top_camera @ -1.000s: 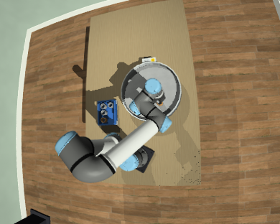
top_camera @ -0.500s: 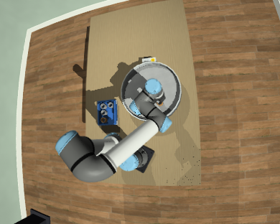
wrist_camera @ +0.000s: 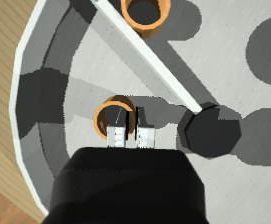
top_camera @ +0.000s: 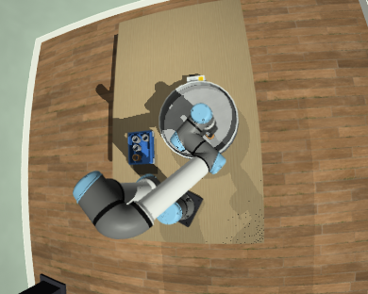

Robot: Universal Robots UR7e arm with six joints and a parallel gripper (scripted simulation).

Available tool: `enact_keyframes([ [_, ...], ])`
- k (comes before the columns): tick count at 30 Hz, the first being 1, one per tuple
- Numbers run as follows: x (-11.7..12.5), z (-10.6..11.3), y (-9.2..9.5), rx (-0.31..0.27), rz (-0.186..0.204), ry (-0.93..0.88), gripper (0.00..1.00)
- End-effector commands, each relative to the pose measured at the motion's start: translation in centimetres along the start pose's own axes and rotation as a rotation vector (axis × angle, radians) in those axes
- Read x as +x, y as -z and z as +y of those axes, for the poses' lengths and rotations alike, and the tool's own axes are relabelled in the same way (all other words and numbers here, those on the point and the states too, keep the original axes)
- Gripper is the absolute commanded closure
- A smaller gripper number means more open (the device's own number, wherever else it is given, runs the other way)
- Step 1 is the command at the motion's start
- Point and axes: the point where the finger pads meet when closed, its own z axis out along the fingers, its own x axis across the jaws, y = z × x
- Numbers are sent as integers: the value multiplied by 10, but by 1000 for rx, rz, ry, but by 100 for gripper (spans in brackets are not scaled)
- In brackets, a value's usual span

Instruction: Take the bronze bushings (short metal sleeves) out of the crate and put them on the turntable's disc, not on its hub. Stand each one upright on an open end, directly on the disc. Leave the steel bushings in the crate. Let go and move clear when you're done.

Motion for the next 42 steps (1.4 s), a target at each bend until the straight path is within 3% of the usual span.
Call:
enact_keyframes([
  [1,0,0,0,-1,0,0,100],
  [27,0,0,0,-1,0,0,100],
  [28,0,0,0,-1,0,0,62],
  [42,0,0,0,-1,0,0,62],
])
